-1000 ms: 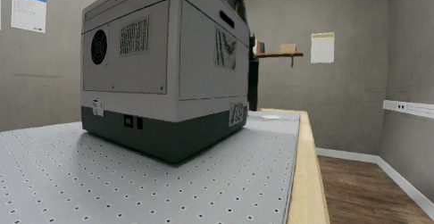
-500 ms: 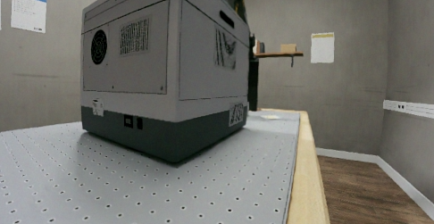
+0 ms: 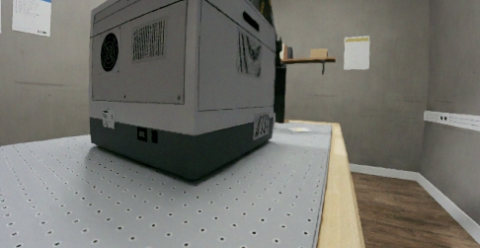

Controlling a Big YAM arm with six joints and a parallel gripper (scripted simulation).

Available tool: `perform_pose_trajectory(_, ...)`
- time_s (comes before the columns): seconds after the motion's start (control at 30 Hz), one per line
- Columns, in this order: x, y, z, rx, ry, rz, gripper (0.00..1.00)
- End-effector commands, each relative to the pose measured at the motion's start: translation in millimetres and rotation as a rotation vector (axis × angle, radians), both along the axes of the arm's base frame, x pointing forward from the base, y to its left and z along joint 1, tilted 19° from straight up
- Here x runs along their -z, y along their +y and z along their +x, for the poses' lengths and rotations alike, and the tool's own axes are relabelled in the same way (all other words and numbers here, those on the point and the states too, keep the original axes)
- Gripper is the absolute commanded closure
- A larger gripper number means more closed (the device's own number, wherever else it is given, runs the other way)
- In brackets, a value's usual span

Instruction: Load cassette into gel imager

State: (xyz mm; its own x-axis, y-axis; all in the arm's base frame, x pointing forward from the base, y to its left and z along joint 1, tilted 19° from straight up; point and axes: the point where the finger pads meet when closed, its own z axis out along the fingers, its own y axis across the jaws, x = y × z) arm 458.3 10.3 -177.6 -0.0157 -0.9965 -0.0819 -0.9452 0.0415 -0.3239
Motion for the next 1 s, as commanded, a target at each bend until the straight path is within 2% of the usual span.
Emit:
perform_pose_trajectory(0.0, -10, -6, -3.6, 0.003, 0.002, -0.003, 0.69)
perform_pose_trajectory(0.97, -43, -9, -12.9, 0.005, 0.001, -0.001, 0.69)
